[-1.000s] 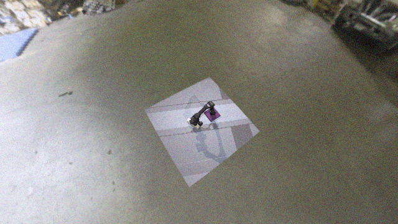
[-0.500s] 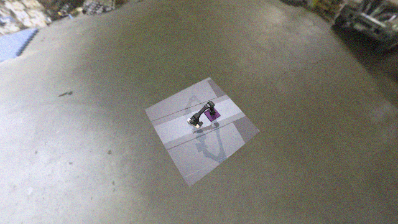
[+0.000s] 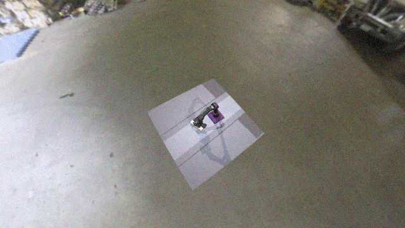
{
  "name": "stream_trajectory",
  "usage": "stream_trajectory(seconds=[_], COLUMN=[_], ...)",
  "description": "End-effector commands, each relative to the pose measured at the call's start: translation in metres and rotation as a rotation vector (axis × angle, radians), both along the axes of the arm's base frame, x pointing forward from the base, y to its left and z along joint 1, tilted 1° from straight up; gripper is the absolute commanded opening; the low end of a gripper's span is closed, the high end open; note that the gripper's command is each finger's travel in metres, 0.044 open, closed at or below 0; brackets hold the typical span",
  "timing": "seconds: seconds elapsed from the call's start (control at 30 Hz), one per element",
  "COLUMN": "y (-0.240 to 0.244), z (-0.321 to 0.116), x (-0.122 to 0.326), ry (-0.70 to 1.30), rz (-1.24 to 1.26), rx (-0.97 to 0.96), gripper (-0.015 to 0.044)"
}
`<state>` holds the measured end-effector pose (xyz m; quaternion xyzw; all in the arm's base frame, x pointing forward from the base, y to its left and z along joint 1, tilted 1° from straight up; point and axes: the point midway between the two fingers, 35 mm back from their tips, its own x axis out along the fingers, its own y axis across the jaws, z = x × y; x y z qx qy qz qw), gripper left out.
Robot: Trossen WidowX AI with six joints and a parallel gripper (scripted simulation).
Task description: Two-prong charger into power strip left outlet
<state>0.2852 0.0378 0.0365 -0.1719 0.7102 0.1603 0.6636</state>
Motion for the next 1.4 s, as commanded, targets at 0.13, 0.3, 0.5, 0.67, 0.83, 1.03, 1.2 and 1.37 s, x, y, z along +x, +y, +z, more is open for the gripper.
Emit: stream_trajectory(seconds=[0.13, 0.3, 0.5, 0.67, 0.83, 1.03, 1.2, 1.37], y=[-0.001, -0.001, -0.002, -0.003, -0.005, -0.009, -0.012, -0.016], z=[0.000, 0.000, 0.000, 0.000, 0.000, 0.000, 0.000, 0.000], x=[-0.002, -0.004, -0.005, -0.007, -0.009, -0.016, -0.022, -0.028], ry=[-0.007, -0.011, -0.015, -0.019, -0.019, -0.018, -0.018, -0.018], rz=[0.006, 0.006, 0.006, 0.006, 0.006, 0.006, 0.006, 0.006], rx=[0.006, 0.007, 0.009, 0.010, 0.010, 0.010, 0.010, 0.010], gripper=[0.0440, 0.0440, 0.0440, 0.0440, 0.0440, 0.0440, 0.0440, 0.0440])
